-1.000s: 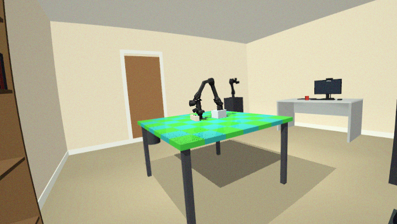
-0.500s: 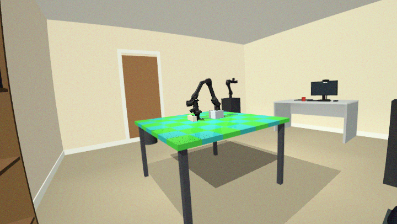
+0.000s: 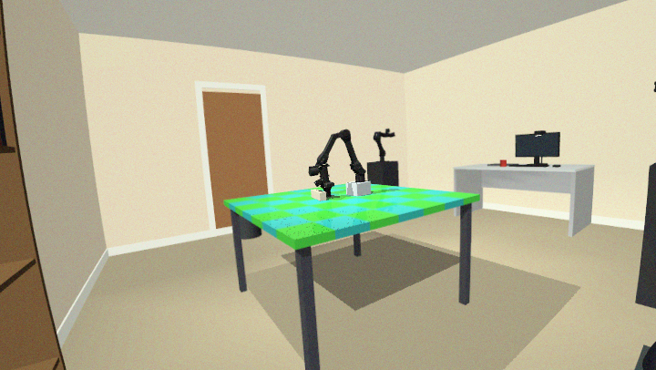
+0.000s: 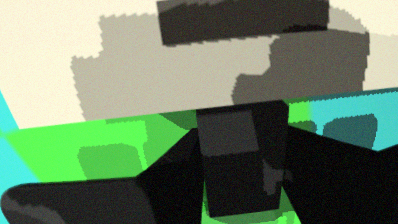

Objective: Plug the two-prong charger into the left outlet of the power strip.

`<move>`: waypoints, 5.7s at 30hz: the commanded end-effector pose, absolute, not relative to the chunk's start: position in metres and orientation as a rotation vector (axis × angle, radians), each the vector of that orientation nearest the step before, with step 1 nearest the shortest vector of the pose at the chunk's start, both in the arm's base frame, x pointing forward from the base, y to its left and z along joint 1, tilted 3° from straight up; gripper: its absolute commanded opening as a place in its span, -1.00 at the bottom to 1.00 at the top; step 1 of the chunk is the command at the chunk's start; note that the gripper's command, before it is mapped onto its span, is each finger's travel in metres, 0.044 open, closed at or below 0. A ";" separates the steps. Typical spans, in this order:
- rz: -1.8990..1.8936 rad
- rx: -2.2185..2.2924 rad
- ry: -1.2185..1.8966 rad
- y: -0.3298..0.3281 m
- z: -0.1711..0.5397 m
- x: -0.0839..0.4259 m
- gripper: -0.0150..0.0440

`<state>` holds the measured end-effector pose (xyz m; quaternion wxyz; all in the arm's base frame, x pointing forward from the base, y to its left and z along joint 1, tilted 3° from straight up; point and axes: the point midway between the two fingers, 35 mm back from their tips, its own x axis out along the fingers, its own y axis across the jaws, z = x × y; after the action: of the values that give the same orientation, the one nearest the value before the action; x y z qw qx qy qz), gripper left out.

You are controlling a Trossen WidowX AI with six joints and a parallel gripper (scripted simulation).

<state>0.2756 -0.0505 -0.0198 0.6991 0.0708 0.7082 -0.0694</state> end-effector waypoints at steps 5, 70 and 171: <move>-0.153 0.160 1.557 -0.052 -0.019 0.286 -0.49; -0.153 0.160 1.556 -0.054 -0.017 0.295 -0.49; -0.154 0.162 1.588 -0.052 -0.020 0.283 1.00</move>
<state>0.2834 -0.0520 -0.0200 0.6933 0.0728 0.7136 -0.0692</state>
